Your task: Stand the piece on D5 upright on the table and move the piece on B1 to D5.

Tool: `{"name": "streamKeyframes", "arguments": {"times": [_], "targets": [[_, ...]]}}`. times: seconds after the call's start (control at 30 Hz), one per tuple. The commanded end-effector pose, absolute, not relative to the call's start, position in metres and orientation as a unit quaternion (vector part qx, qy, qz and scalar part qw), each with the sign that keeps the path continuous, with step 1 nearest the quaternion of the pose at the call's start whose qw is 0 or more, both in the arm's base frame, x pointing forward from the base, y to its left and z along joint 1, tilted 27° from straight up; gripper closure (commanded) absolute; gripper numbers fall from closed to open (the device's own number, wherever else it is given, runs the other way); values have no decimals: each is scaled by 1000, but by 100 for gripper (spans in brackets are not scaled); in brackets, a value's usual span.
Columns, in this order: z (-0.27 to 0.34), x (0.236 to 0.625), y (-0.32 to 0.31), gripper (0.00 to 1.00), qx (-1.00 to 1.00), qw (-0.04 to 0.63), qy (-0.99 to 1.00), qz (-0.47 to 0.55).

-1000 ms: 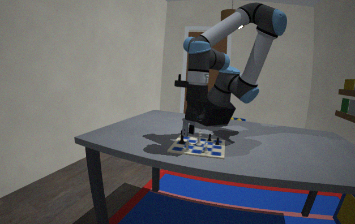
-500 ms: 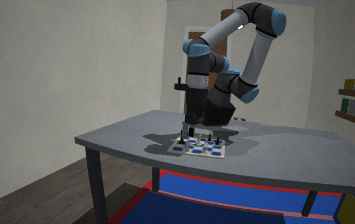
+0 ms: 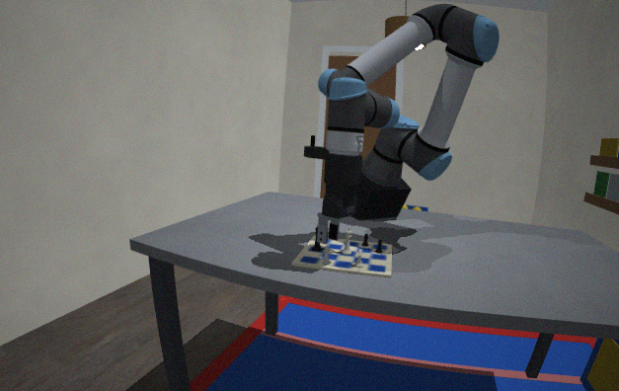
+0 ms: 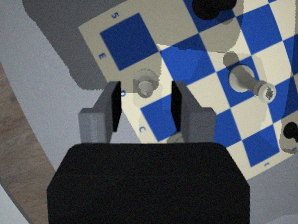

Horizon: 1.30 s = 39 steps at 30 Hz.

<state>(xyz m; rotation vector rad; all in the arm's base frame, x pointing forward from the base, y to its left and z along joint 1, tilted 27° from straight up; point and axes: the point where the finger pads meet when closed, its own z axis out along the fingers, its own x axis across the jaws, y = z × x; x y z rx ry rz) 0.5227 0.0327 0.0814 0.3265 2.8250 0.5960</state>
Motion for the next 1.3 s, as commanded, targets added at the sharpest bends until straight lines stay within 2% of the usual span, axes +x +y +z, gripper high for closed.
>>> {"name": "streamKeyframes", "arguments": {"times": [0.0, 1.27], "targets": [[82, 523, 32, 27, 112, 118, 965, 204], [71, 526, 37, 27, 112, 118, 965, 204]]}}
